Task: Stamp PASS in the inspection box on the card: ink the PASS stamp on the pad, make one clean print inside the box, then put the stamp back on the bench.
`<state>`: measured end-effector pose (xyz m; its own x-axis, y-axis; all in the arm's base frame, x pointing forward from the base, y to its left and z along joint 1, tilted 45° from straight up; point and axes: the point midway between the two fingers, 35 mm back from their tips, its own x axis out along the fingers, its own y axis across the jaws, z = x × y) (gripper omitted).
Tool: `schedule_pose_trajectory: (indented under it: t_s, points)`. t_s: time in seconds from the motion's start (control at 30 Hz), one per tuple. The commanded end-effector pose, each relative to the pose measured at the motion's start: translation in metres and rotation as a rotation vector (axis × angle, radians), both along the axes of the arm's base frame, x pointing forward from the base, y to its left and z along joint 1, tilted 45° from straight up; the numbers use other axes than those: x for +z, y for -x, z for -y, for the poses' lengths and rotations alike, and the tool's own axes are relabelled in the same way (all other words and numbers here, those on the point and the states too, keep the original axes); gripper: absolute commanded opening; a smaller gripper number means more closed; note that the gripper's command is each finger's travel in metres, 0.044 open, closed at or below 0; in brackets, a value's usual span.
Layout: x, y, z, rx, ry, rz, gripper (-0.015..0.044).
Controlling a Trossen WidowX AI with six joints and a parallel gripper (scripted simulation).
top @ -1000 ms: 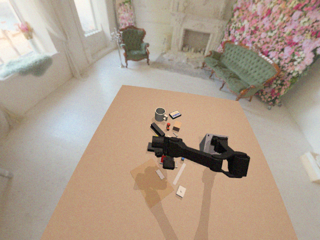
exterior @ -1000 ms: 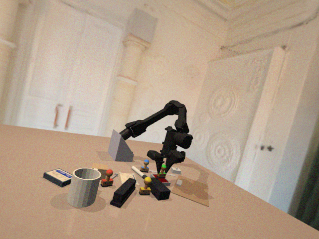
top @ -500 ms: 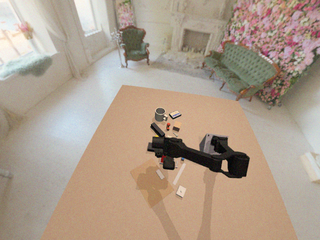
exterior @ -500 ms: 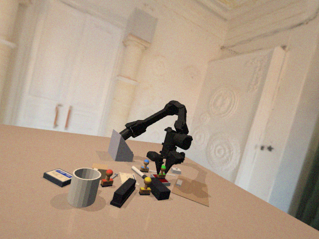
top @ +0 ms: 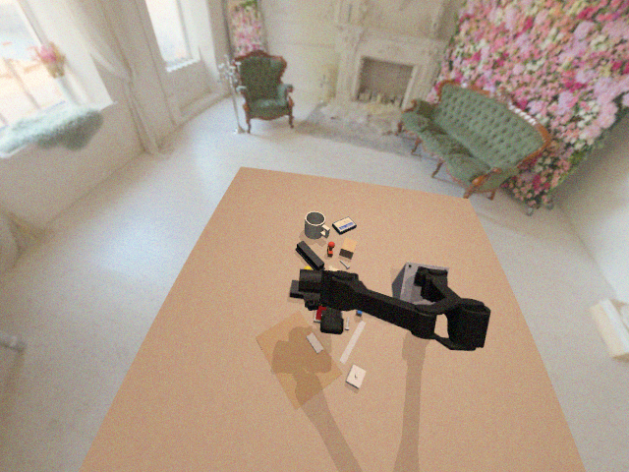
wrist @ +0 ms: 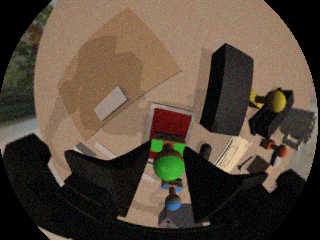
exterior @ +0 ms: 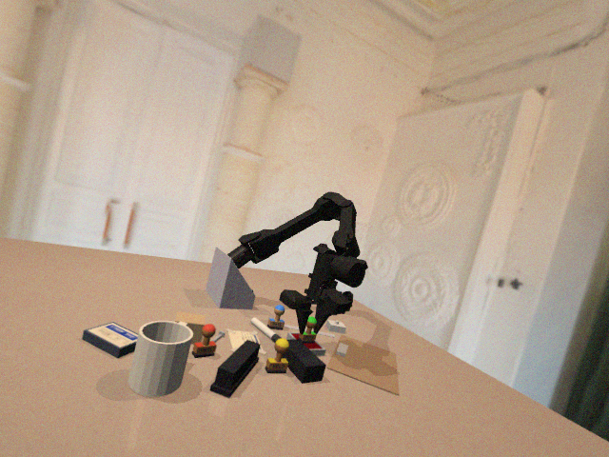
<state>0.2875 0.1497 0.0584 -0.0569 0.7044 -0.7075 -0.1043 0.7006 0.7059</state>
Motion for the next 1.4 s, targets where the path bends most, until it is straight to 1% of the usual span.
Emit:
schedule_pose_trajectory:
  t_s: [0.0, 1.37]
  points:
    - [-0.0002, -0.0002, -0.0010, -0.001, -0.003, -0.001, 0.0000]
    - [0.0036, -0.0006, 0.0029, -0.001, -0.003, -0.001, 0.0000]
